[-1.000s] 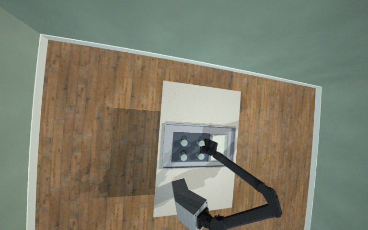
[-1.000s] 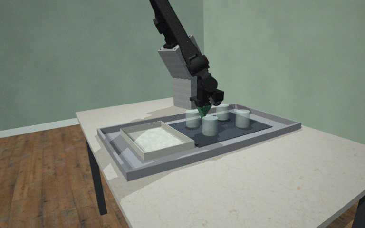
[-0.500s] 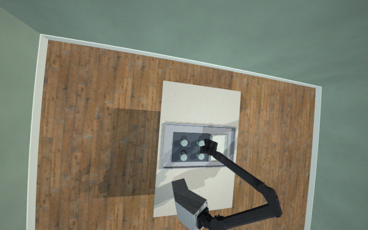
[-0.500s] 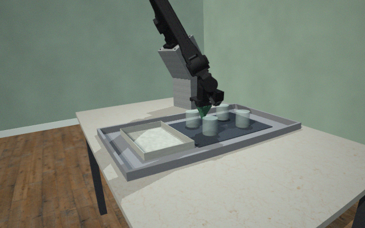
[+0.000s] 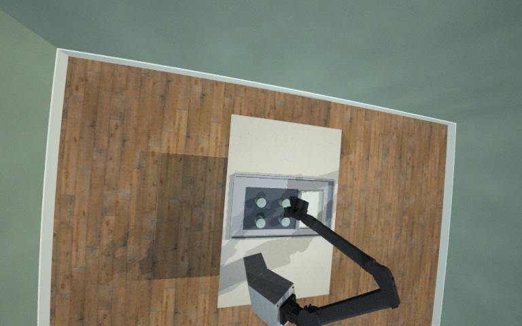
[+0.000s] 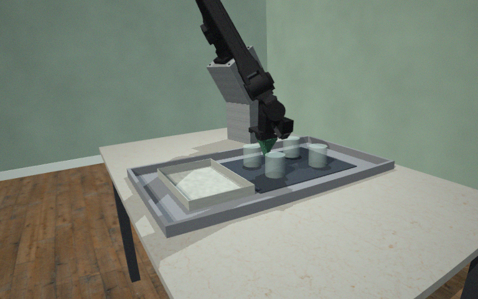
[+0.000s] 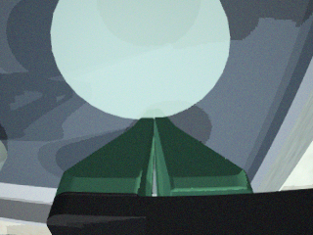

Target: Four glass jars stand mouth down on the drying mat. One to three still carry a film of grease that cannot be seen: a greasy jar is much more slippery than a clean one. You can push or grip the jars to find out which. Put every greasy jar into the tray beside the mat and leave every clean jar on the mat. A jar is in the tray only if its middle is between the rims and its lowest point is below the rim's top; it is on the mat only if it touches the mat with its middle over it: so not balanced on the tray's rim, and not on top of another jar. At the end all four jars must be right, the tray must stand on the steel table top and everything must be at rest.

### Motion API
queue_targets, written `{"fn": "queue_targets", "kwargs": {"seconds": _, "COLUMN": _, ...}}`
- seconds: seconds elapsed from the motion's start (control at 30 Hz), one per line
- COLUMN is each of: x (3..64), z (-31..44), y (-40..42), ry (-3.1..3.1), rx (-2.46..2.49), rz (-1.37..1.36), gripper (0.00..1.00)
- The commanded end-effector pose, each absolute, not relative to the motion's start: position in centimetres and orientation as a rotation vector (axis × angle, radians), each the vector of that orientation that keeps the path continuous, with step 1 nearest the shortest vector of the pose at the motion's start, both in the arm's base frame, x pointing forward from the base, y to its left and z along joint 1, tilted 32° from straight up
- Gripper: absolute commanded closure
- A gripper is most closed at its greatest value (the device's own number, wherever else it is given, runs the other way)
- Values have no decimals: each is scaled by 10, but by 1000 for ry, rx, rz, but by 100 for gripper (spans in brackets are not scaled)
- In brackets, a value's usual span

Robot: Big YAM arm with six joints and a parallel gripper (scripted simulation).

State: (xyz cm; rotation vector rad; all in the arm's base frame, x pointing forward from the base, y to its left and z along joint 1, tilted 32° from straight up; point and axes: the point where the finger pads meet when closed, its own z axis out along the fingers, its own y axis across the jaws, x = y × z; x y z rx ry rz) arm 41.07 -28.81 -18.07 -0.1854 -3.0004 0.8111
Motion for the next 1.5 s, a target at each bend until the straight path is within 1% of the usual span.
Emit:
{"fn": "queue_targets", "kwargs": {"seconds": 0.0, "x": 474, "z": -175, "y": -296, "ry": -3100, "rx": -201, "rz": 878, "gripper": 100}}
{"fn": "queue_targets", "kwargs": {"seconds": 1.47, "x": 480, "z": -174, "y": -297, "ry": -3100, "rx": -201, "rz": 878, "gripper": 100}}
